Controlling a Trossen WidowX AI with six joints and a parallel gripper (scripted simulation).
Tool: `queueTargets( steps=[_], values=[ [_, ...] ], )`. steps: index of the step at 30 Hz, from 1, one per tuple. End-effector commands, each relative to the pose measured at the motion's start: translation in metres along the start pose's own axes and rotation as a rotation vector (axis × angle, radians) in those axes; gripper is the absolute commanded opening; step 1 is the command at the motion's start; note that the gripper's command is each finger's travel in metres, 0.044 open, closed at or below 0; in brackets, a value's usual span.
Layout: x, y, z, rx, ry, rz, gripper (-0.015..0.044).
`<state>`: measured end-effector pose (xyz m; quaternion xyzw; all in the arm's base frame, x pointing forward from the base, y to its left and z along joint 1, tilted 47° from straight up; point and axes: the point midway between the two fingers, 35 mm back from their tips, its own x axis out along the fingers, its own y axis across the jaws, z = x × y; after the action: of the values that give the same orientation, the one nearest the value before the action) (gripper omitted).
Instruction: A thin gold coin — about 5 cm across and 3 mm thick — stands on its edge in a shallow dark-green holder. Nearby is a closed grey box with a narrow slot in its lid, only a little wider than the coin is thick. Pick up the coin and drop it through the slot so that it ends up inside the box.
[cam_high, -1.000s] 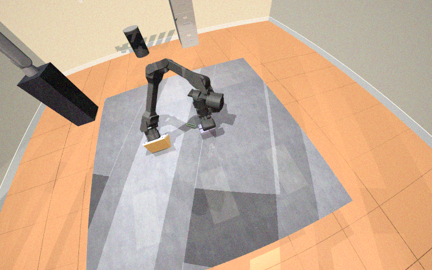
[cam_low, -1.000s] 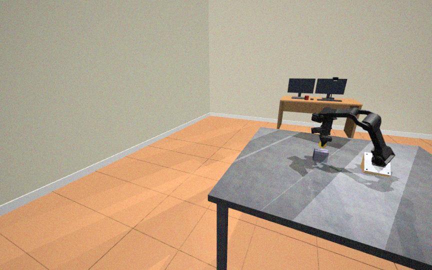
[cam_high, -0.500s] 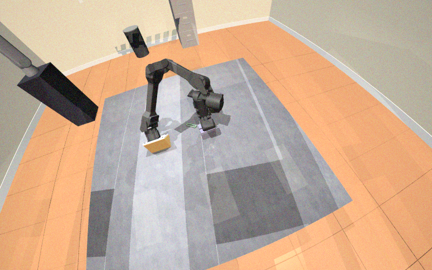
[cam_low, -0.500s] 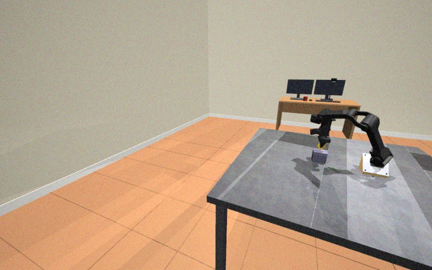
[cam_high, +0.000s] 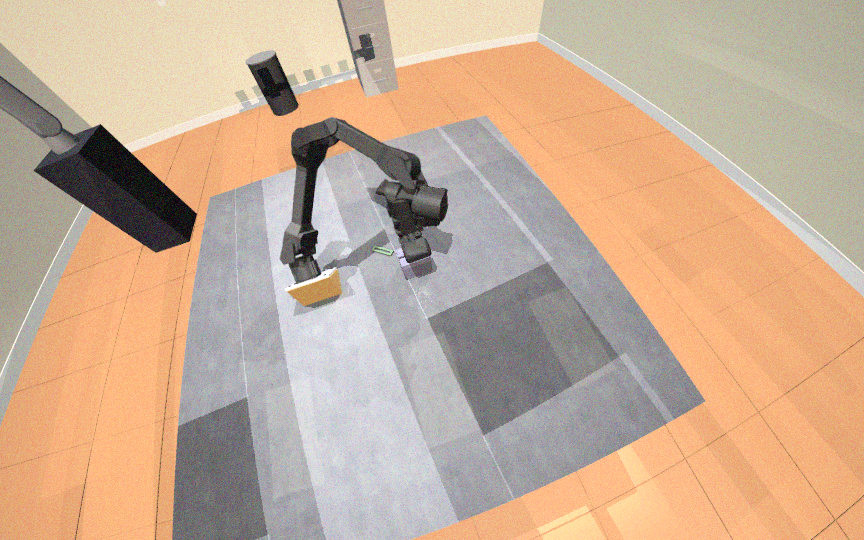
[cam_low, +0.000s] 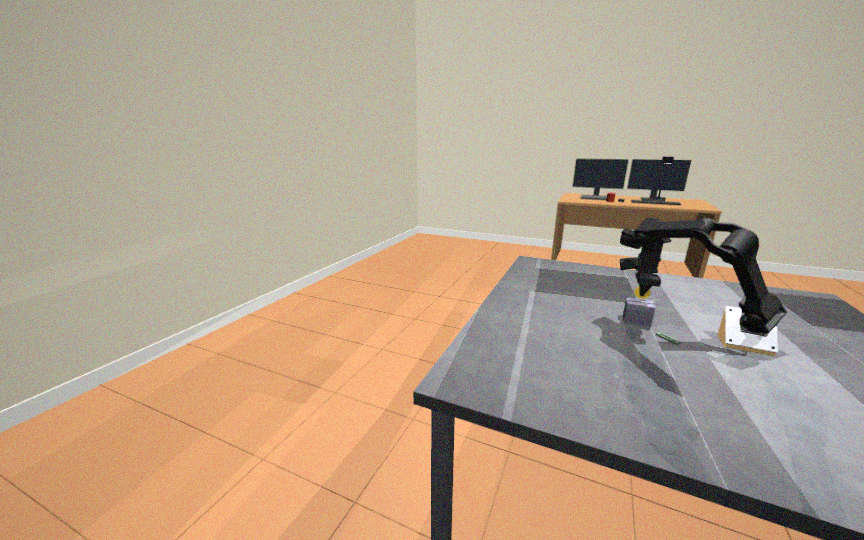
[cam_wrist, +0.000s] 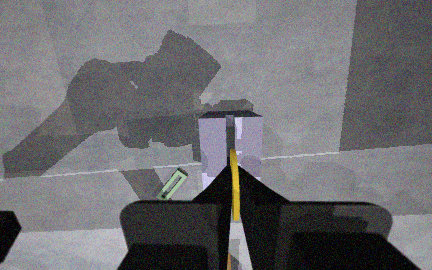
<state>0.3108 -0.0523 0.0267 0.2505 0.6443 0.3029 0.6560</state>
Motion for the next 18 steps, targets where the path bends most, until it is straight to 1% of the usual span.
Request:
queueTargets(
  steps=[1, 18],
  values=[
    [0.0027, 0.0009, -0.0015, 0.008, 0.003, 0.006, 0.0],
    [0.0051, 0.001, -0.0016, 0.008, 0.003, 0.007, 0.0]
  ],
)
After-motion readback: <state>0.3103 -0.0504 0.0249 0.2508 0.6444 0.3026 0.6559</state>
